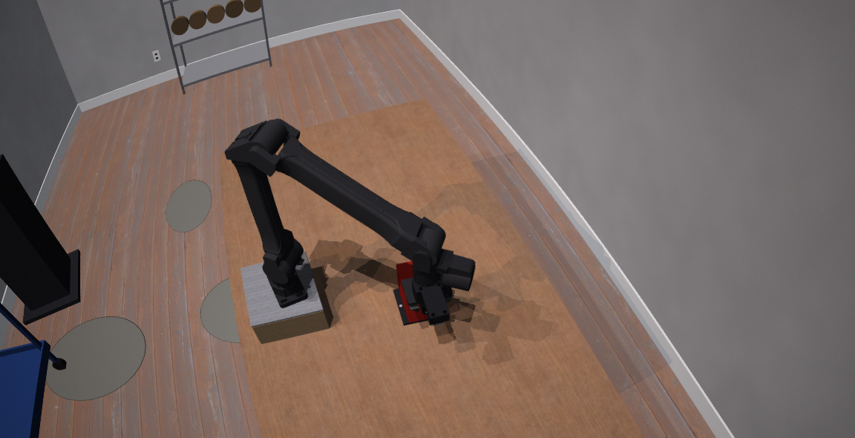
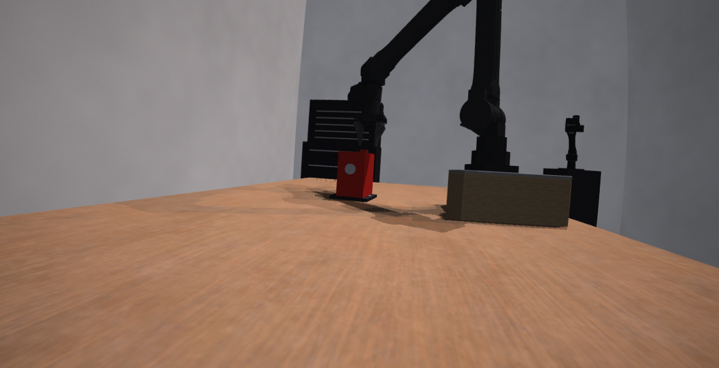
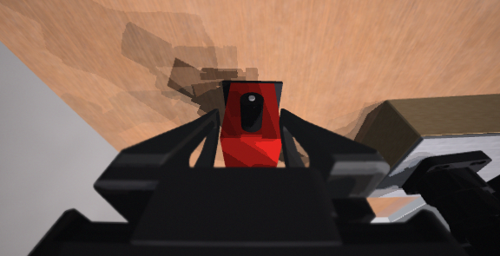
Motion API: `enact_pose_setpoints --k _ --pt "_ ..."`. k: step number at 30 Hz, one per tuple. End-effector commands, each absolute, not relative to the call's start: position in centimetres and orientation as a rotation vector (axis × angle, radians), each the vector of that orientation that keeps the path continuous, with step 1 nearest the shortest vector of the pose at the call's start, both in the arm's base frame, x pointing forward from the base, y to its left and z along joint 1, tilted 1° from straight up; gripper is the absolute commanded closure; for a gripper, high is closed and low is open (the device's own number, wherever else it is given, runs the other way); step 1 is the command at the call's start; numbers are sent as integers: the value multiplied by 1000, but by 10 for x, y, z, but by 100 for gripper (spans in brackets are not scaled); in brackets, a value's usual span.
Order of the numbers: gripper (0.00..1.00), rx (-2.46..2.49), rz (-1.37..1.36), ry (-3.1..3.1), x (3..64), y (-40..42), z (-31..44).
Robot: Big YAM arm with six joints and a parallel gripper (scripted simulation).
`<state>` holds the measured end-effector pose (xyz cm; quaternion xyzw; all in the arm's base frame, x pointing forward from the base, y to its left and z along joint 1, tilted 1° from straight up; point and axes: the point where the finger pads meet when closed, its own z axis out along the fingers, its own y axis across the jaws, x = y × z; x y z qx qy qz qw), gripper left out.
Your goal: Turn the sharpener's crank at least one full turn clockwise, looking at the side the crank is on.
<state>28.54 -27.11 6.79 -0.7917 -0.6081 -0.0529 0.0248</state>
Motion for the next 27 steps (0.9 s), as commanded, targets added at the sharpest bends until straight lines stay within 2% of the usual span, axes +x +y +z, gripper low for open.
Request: enact_pose_setpoints --k 1,27 --pt "49 -2436 -157 -1855 281 -266 52" --pt "49 -2436 -157 -1855 280 -267 23"
